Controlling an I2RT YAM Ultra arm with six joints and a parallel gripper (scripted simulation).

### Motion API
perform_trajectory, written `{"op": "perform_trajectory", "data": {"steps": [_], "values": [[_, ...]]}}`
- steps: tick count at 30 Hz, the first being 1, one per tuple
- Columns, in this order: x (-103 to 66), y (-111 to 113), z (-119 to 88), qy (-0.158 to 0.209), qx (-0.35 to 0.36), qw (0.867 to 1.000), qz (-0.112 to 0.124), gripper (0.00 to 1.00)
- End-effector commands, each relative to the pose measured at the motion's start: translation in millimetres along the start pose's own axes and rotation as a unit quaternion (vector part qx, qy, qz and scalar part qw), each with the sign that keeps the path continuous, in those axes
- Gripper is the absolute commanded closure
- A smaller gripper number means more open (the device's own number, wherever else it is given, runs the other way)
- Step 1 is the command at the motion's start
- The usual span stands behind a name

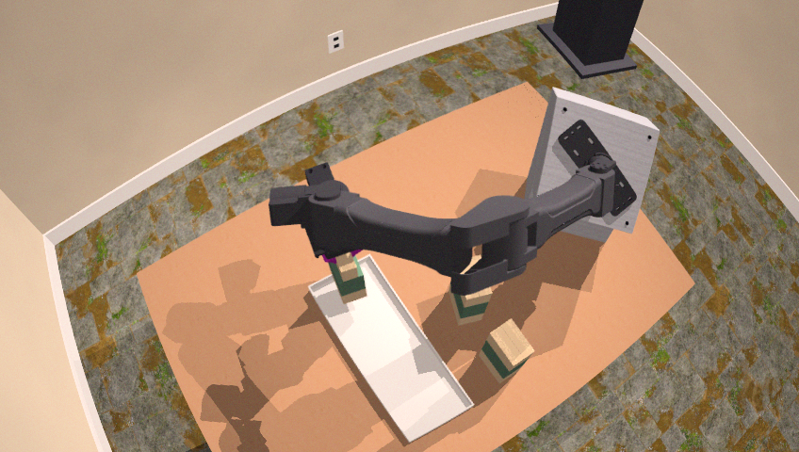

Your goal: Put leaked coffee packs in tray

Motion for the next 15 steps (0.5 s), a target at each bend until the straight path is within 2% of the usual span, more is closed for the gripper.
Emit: {"op": "perform_trajectory", "data": {"steps": [1, 5, 8, 10, 13, 15], "values": [[-14.5, 7, 3, -0.012, 0.006, 1.000, 0.013, 0.74], [-11.8, 8, 5, -0.013, 0.002, 1.000, 0.016, 0.74], [-0.9, 8, 4, -0.010, -0.004, 1.000, 0.013, 0.74], [8.3, -1, 9, -0.008, 0.012, 1.000, 0.001, 0.74], [7.1, 0, 10, -0.012, 0.012, 1.000, 0.009, 0.74], [15.3, -2, 14, -0.011, 0.017, 1.000, 0.005, 0.74]]}}
Point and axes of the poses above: the point where the finger pads meet when closed, its own x axis out along the fingers, its own y axis across the jaws, z = x × y, the point moved 10 cm from there along -x, back along the fingers, and after that the axes turned 7 degrees about x, right-handed, at the moved point
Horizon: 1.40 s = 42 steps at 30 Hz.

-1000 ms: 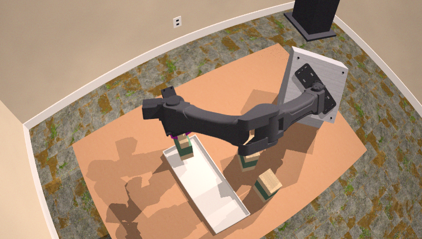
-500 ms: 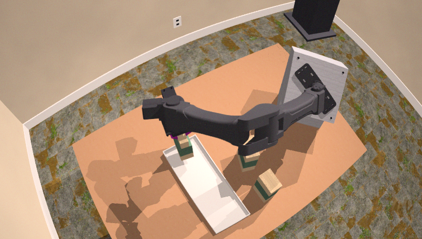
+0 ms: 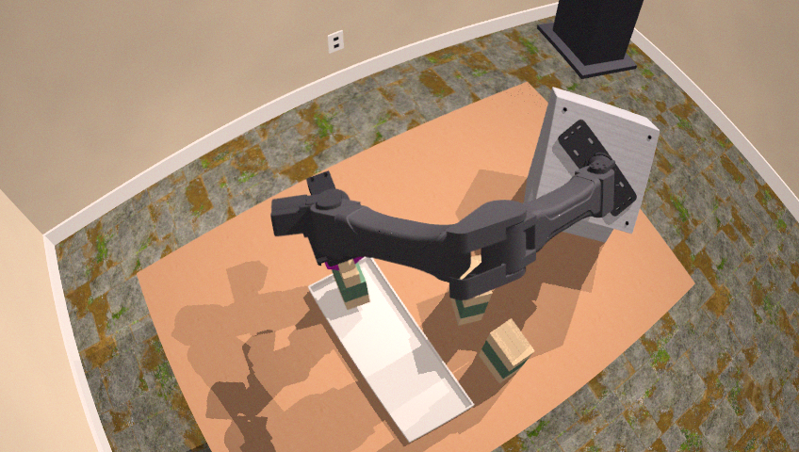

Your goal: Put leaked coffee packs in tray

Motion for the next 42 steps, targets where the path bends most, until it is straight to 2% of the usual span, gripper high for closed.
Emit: {"op": "perform_trajectory", "data": {"steps": [1, 3, 5, 6, 8, 13, 20, 42], "values": [[-0.7, -2, 19, -0.015, 0.018, 1.000, 0.013, 0.74], [7.4, -2, 16, -0.014, 0.015, 1.000, 0.010, 0.74], [7.4, -2, 16, -0.014, 0.015, 1.000, 0.010, 0.74], [-3.1, 4, 6, -0.017, 0.003, 1.000, 0.024, 0.74], [0.4, 6, 6, -0.017, 0.000, 1.000, 0.026, 0.74], [17.2, -1, 19, -0.015, 0.018, 1.000, 0.013, 0.74], [11.5, 5, 11, -0.016, 0.005, 1.000, 0.023, 0.74], [11.3, 5, 10, -0.016, 0.004, 1.000, 0.022, 0.74]]}}
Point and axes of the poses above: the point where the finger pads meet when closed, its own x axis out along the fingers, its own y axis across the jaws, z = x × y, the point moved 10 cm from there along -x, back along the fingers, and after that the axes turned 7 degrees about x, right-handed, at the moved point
